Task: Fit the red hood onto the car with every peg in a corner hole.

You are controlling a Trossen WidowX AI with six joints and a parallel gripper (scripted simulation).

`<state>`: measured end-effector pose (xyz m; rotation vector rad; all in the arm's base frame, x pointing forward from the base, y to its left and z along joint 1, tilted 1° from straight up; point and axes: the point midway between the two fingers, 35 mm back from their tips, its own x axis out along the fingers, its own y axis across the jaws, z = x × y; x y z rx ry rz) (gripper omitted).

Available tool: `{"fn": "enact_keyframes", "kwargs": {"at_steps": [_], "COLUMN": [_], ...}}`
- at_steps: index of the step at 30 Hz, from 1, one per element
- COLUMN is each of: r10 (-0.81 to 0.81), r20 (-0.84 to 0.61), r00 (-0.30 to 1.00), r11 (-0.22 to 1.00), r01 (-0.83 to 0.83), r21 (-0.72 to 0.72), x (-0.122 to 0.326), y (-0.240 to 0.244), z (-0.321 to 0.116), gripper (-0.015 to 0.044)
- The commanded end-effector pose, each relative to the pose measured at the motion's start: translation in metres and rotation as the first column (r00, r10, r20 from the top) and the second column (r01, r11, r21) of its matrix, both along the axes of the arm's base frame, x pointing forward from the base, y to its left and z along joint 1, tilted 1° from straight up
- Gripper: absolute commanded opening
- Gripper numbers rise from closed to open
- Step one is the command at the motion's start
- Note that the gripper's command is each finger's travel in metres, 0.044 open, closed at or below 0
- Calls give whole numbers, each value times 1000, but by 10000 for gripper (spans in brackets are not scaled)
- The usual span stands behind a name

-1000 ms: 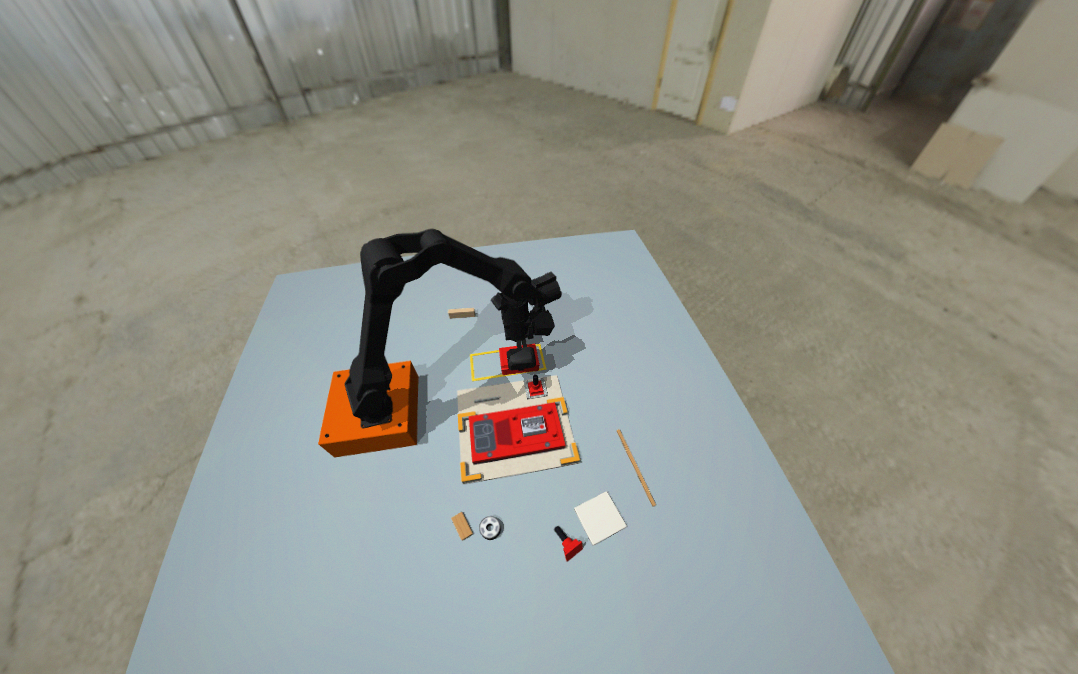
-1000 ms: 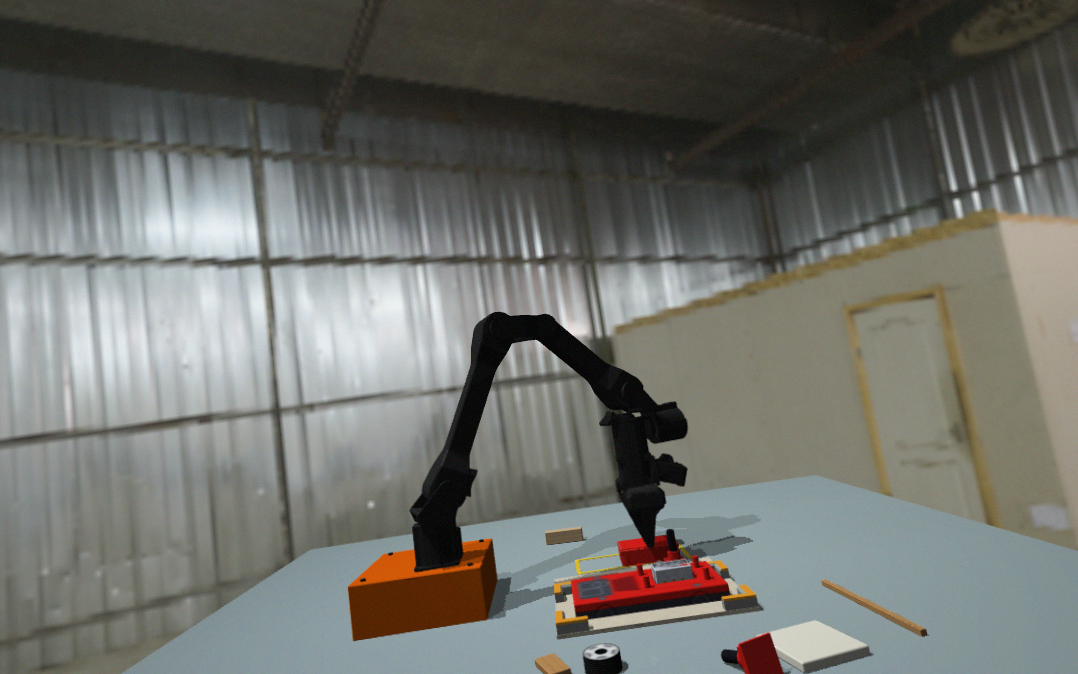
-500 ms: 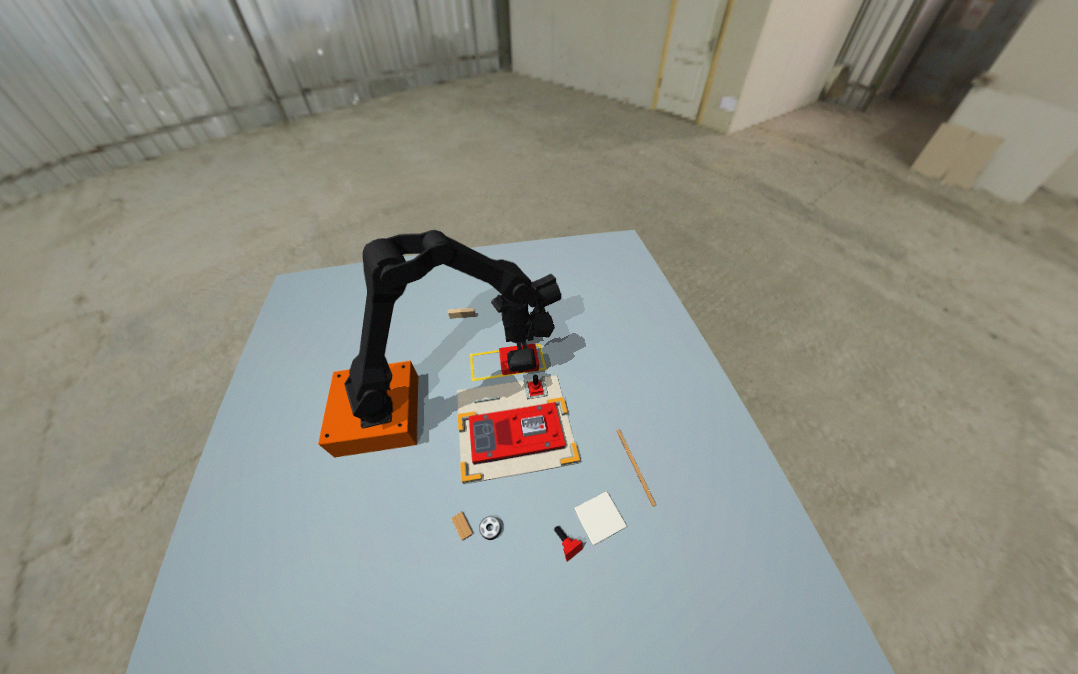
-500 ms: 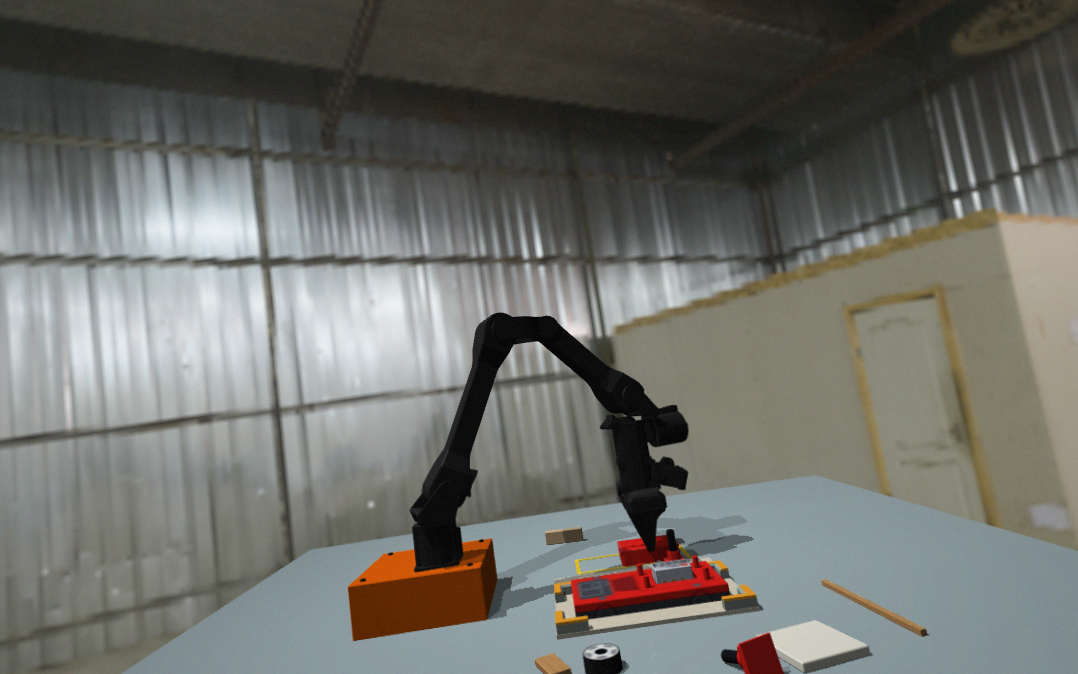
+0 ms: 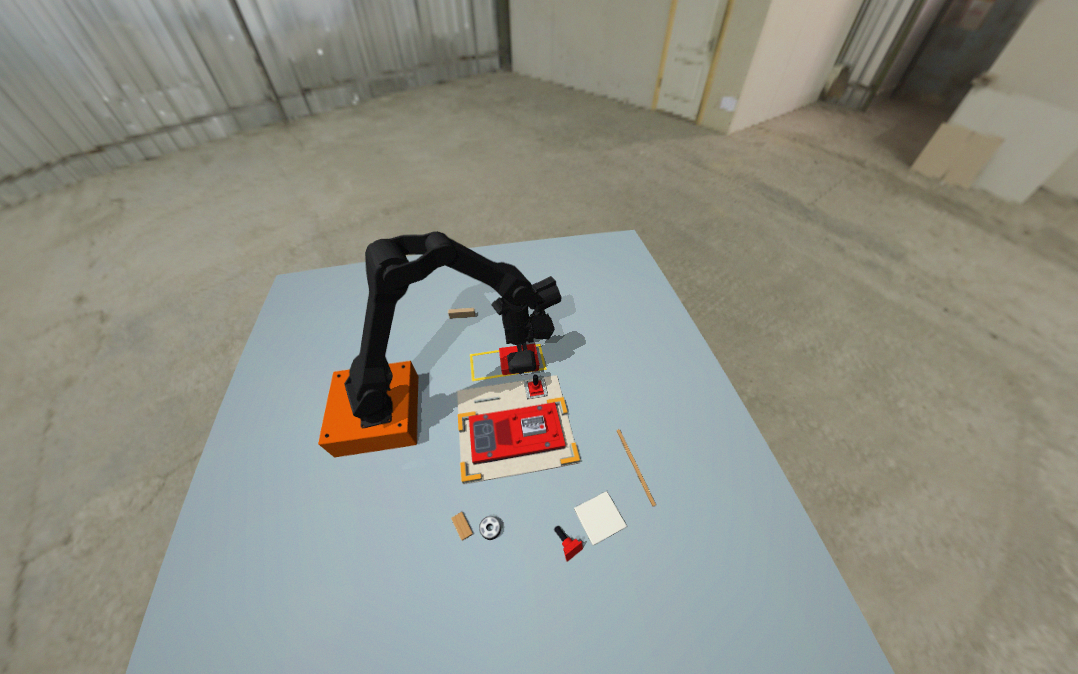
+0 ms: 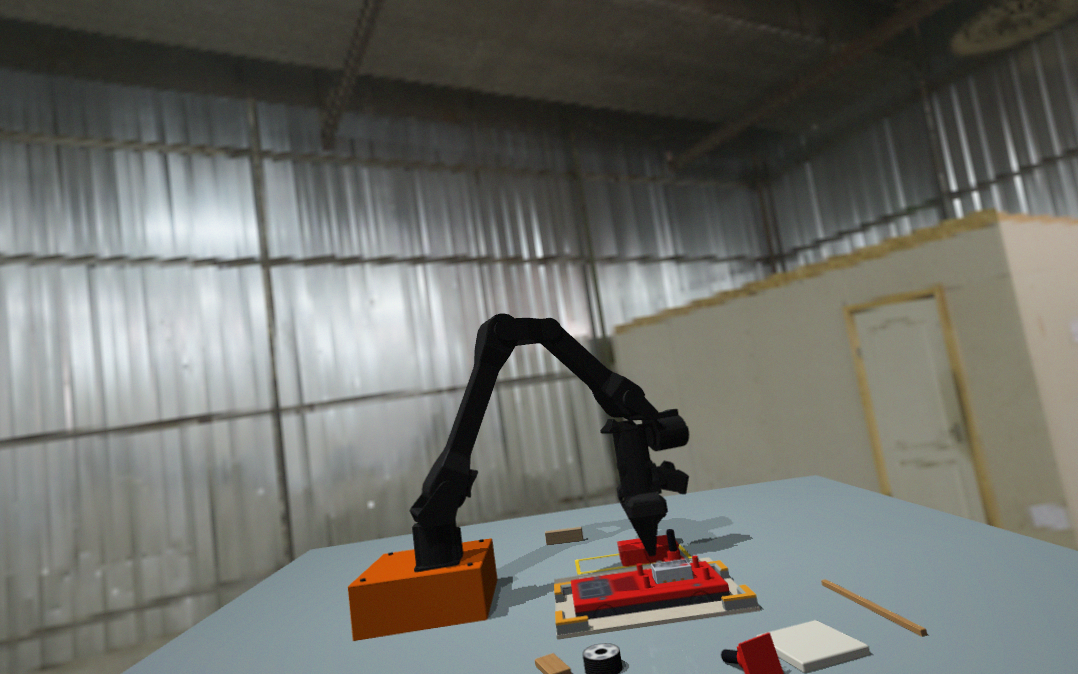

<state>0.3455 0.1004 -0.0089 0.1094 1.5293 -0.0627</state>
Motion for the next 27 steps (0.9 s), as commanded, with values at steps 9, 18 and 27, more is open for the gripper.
{"fn": "enact_keyframes", "kwargs": {"at_steps": [9,18,27], "r10": [-5,0,0], "r20": [-6,-1,-2], "r00": [1000,1000,1000], "r11": [1000,1000,1000], "r01": [5,0,0], "r21": [-5,0,-2], "x": [-1,0,0], "y": [-1,0,0], "z": [-8,-5,-3], "gripper": [440,328,190]}}
